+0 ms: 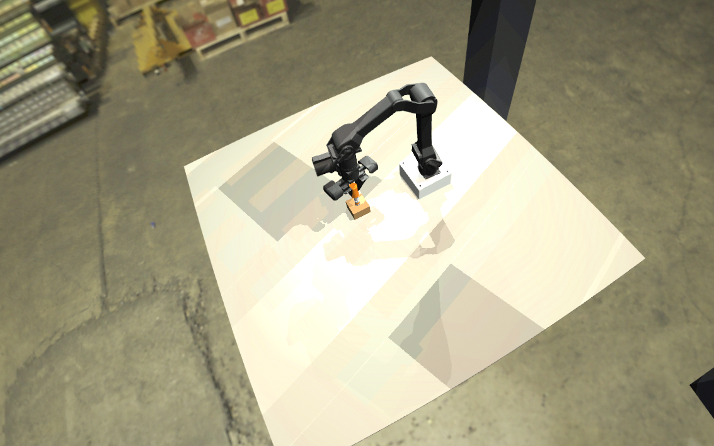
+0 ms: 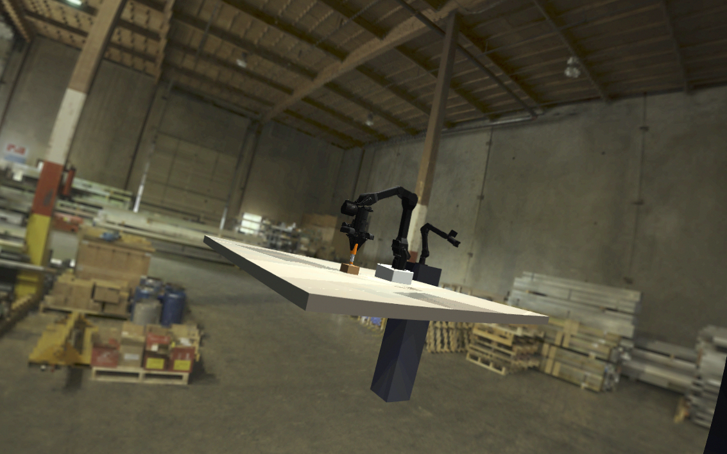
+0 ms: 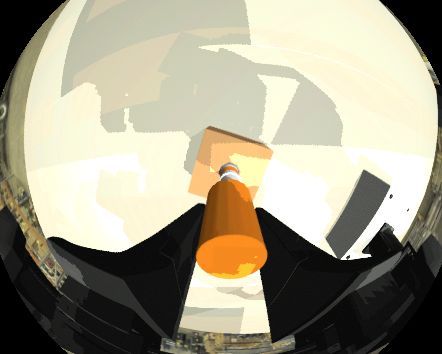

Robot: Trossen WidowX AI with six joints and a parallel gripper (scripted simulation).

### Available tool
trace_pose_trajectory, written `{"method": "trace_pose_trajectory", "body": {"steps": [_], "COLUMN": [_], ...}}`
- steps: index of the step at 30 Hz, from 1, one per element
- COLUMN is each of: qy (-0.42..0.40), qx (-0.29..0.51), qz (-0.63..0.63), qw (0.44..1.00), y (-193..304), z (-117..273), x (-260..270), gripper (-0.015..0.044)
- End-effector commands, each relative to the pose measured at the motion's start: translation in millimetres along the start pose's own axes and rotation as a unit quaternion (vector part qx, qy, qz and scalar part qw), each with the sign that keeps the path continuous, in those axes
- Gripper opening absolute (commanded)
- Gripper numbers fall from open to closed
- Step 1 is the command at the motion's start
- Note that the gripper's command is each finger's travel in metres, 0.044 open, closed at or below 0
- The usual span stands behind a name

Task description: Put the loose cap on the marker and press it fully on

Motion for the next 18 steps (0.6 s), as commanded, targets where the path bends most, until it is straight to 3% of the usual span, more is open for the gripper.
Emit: {"method": "trace_pose_trajectory", "body": {"steps": [1,18], "qy": [0.001,0.001], "qx": [0.002,0.002], "qz": [-0.001,-0.001], "qw": [1.000,1.000], "y": [0,1], "z": [-7,-30], "x": [0,-2], "gripper": [0.0000,0.0000]}}
Point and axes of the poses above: the point midway between the two fingers, 35 mm back from their tips, its own z axis back along the fingers, its own x axis across the jaws, y = z × x, the point moved 5 cm from there along z, back along the fingers, and after that the axes turned 7 degrees about -z, right-handed, at the moved point
